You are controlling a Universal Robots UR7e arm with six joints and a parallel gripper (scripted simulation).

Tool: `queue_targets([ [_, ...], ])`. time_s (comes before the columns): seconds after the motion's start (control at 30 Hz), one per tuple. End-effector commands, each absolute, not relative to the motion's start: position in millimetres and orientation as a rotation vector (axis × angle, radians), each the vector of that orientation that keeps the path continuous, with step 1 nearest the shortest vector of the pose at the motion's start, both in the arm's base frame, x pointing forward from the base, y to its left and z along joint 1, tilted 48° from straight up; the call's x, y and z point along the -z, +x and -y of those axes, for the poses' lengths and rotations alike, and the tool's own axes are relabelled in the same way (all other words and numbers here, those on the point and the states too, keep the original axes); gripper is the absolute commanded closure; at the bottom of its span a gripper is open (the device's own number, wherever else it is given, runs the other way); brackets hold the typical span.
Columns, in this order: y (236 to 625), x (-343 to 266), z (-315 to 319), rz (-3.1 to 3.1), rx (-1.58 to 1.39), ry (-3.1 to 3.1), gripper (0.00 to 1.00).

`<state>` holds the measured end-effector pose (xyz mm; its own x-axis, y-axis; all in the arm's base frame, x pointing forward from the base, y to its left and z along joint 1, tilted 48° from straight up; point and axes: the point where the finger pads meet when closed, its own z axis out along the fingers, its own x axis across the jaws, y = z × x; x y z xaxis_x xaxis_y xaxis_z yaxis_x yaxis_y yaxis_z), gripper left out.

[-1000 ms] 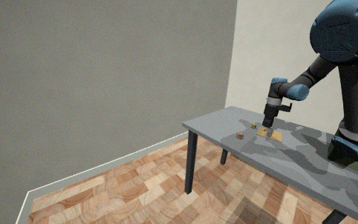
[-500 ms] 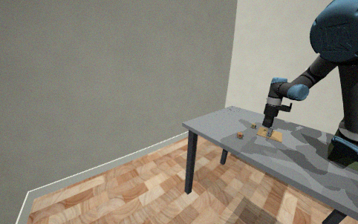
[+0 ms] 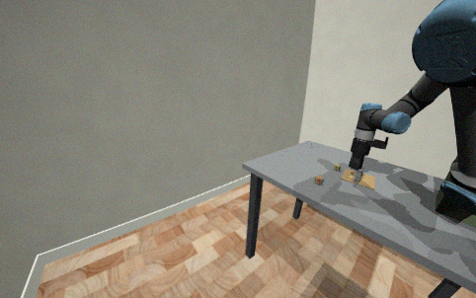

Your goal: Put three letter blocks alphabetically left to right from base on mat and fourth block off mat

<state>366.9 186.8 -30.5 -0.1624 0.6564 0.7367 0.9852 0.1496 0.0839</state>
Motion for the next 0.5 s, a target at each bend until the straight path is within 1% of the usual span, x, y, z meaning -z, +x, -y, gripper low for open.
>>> queue_targets([
  [0.0,367.3,30.4,-186.4,1.887,0.784,-1.563,0.21],
  [0.47,367.4,28.7,-184.6,1.887,0.784,-1.563,0.21],
])
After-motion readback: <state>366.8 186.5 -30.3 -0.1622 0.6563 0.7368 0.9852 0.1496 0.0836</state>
